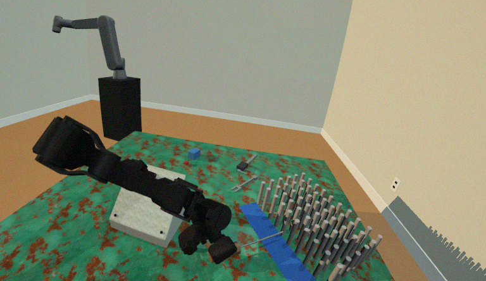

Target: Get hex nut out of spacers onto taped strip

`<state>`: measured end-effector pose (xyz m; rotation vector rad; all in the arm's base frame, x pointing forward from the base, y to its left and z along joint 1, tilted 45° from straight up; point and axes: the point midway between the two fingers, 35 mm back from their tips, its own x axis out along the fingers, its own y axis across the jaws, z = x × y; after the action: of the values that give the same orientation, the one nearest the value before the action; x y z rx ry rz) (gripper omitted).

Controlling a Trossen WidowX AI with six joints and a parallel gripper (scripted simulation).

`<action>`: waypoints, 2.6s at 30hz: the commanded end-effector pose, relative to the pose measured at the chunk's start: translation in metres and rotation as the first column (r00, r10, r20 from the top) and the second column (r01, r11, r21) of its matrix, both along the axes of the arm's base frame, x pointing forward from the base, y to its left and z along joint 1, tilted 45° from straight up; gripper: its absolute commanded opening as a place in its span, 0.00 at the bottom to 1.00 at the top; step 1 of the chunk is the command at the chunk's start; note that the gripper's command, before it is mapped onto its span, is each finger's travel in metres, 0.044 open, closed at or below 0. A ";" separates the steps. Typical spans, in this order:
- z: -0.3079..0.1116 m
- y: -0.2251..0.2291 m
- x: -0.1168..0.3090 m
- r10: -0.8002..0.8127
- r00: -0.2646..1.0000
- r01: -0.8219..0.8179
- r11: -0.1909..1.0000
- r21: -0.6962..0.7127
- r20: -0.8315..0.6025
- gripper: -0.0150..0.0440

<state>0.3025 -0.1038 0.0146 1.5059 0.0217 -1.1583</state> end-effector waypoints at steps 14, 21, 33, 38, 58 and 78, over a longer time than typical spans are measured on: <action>0.001 0.002 0.009 -0.003 1.000 0.003 1.000 0.004 0.016 0.25; -0.001 0.004 0.012 -0.003 1.000 0.003 1.000 0.004 0.016 0.25; -0.003 0.007 0.018 -0.004 1.000 0.004 1.000 0.004 0.017 0.25; -0.004 0.008 0.020 -0.004 1.000 0.004 1.000 0.005 0.017 0.25; -0.009 0.013 0.030 -0.004 1.000 0.004 1.000 0.005 0.018 0.25; -0.013 0.019 0.039 -0.004 1.000 0.004 1.000 0.006 0.019 0.25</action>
<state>0.3364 -0.0862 -0.0005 1.5146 0.0200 -1.1573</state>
